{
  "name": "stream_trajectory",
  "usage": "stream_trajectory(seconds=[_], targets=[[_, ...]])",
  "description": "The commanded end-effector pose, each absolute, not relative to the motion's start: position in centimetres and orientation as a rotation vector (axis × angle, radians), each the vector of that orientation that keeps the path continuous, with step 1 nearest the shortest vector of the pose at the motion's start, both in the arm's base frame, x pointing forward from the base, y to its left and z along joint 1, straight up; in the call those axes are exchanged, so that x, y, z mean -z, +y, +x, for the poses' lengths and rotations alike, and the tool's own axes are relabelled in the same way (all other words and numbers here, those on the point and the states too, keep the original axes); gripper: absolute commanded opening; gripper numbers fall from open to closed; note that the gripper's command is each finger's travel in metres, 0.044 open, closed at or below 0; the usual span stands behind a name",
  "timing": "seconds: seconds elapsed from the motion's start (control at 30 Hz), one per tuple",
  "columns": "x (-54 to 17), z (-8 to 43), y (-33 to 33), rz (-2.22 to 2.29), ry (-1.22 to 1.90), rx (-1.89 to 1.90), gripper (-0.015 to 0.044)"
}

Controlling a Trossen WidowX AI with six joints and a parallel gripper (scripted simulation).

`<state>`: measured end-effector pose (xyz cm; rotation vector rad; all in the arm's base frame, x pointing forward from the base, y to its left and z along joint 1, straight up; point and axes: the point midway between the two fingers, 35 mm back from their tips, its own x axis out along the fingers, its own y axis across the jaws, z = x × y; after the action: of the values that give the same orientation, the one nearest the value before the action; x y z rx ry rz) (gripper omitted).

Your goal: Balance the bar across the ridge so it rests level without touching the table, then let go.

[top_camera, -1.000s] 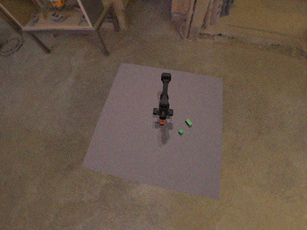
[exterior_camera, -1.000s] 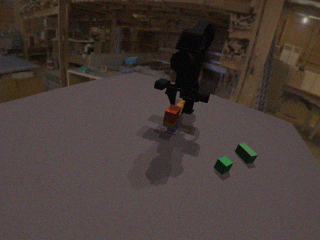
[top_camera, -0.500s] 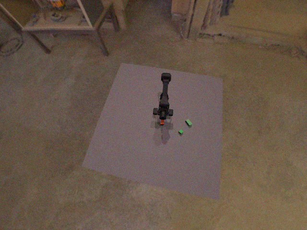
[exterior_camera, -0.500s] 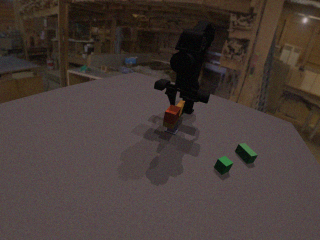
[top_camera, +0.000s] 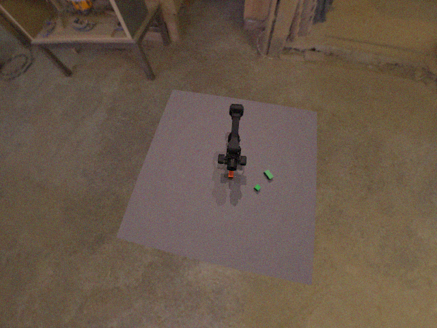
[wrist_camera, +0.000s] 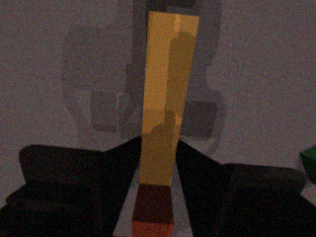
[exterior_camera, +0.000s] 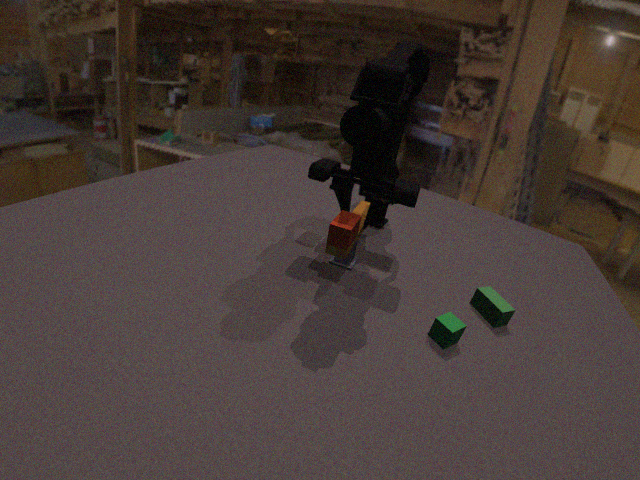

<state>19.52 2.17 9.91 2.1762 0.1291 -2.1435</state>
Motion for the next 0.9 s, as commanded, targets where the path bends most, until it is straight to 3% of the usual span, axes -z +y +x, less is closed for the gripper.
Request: stream_trajectory(seconds=[0.0, 0.87], targets=[[-9.88, 19.60, 2.20, 2.183, 0.125, 2.143, 0.0000], [-9.66, 19.54, 2.19, 2.183, 0.125, 2.143, 0.0000]])
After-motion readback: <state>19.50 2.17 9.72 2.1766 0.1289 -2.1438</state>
